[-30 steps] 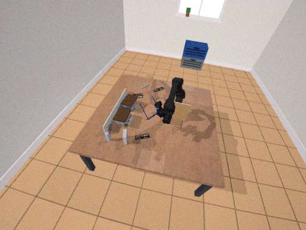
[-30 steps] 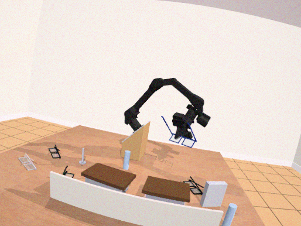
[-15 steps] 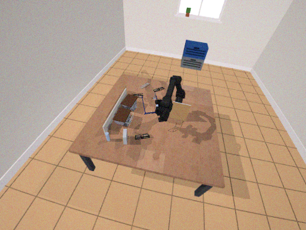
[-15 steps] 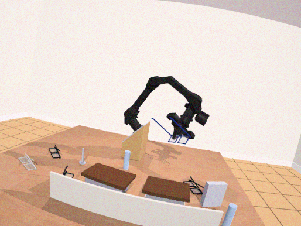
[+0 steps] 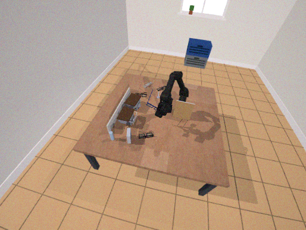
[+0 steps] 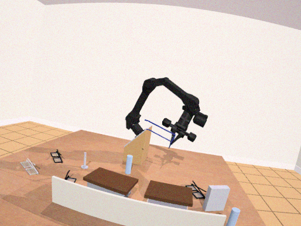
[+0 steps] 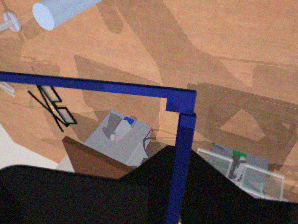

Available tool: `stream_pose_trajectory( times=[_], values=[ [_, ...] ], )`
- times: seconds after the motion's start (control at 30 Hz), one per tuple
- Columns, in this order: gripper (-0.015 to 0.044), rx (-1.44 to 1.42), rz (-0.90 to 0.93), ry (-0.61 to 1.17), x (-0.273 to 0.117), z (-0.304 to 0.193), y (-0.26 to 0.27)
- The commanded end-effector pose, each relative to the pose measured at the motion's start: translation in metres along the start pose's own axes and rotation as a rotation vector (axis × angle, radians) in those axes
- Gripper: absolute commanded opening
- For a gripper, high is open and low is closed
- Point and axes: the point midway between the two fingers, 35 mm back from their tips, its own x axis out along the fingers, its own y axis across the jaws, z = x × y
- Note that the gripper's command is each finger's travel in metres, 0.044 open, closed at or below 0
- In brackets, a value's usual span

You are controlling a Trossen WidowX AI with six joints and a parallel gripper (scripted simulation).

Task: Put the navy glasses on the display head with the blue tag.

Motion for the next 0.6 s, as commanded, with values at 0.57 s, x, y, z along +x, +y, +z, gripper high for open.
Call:
stream_pose_trajectory(
  times=[0.57],
  values=[
    [0.0000, 0.910, 0.011, -0.154, 0.030, -0.019, 0.030]
  ],
)
